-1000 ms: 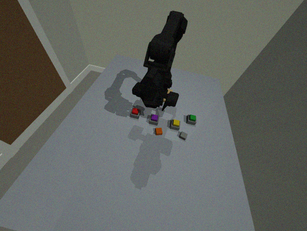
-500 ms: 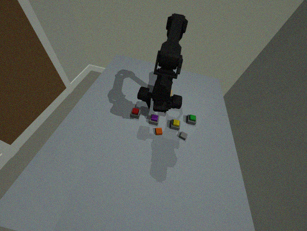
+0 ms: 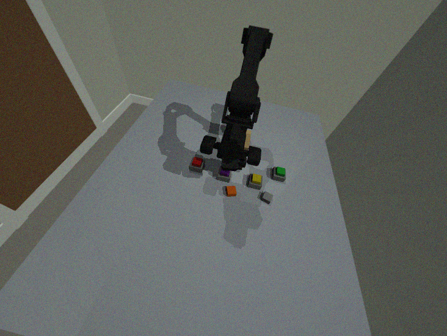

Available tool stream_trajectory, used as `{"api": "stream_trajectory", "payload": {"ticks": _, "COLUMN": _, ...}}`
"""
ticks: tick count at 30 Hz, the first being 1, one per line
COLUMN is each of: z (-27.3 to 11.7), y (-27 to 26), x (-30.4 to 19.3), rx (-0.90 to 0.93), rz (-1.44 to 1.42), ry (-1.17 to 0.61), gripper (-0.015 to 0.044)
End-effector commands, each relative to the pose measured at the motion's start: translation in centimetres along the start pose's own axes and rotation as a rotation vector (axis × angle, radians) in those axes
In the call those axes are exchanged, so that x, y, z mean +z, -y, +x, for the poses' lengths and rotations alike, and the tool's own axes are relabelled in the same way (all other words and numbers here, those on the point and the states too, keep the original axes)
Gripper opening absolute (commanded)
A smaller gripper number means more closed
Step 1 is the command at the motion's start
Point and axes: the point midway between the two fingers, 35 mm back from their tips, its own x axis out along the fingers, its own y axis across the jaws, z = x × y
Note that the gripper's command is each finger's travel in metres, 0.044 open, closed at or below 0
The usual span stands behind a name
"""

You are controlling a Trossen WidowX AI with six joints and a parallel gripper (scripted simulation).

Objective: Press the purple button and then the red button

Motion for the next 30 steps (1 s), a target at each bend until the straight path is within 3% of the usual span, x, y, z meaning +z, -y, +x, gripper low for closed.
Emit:
{"api": "stream_trajectory", "payload": {"ticks": 1, "z": 0.2, "y": 0.1, "x": -0.2, "rx": -0.007, "rz": -0.003, "ry": -0.006, "gripper": 0.0020}}
{"api": "stream_trajectory", "payload": {"ticks": 30, "z": 3.6, "y": 0.1, "x": -0.2, "rx": -0.007, "rz": -0.003, "ry": -0.006, "gripper": 0.0020}}
